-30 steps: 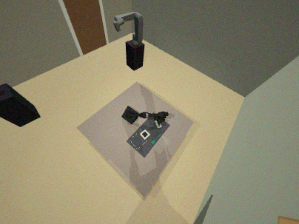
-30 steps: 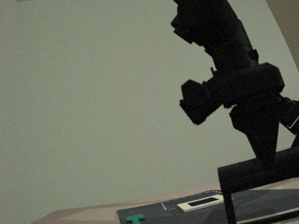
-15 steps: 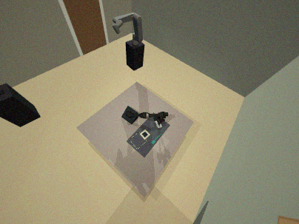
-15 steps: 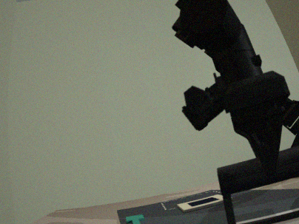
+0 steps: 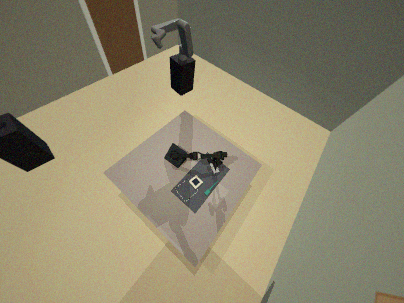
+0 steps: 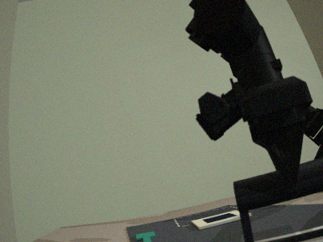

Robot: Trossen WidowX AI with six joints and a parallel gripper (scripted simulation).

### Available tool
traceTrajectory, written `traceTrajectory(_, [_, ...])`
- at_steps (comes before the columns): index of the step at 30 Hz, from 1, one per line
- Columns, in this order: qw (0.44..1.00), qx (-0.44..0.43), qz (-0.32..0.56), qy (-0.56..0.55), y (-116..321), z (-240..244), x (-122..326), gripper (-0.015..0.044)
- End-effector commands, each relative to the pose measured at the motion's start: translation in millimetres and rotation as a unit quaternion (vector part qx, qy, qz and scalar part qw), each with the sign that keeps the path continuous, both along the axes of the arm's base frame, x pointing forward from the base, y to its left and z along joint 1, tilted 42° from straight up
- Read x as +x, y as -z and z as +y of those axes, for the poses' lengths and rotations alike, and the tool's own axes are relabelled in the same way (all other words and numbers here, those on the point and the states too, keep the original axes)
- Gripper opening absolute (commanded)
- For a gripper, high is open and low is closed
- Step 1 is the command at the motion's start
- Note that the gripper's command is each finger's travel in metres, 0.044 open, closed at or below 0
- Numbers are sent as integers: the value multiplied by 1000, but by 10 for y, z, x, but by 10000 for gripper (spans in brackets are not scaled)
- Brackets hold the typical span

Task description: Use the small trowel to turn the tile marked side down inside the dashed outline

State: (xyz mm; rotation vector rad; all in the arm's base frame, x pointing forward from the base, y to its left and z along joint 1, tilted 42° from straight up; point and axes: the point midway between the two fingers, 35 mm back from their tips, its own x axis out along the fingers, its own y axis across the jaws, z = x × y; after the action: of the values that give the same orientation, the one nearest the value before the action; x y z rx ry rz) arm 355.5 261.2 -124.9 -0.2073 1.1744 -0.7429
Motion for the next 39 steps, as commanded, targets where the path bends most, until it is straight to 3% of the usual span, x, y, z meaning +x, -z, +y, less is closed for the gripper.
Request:
traceTrajectory(1, [1000, -1, 7, -9, 19, 0, 3, 130])
traceTrajectory(20, [957, -52, 181, -221, 19, 0, 4, 130])
traceTrajectory(39, [837, -99, 341, -416, 19, 1, 4, 130])
